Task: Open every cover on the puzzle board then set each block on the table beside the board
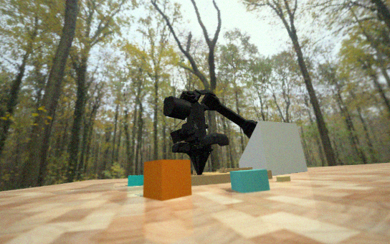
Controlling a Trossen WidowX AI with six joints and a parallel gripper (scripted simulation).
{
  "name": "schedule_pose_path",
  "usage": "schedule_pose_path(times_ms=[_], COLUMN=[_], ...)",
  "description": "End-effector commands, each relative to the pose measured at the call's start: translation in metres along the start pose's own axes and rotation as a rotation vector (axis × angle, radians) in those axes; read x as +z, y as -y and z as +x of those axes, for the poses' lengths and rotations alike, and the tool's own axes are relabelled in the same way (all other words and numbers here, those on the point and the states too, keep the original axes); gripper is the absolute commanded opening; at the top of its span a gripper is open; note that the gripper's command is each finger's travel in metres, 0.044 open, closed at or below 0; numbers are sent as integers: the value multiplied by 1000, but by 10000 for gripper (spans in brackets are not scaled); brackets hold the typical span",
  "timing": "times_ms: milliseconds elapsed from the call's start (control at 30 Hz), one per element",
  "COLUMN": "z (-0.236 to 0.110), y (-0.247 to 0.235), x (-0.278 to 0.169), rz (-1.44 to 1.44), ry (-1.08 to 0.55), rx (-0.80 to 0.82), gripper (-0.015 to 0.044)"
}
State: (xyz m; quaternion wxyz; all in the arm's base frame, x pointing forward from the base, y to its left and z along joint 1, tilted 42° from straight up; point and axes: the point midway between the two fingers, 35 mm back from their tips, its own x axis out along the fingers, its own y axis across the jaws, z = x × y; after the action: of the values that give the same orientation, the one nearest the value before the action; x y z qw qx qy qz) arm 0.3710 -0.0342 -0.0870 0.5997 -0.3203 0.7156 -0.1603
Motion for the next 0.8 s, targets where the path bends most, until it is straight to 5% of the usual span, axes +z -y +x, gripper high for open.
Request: schedule_pose_path(times_ms=[0,767], z=[1,5], y=[0,2], x=[1,1], rz=[-5,-5], ry=[4,4], rx=[-4,-4], gripper=[0,0])
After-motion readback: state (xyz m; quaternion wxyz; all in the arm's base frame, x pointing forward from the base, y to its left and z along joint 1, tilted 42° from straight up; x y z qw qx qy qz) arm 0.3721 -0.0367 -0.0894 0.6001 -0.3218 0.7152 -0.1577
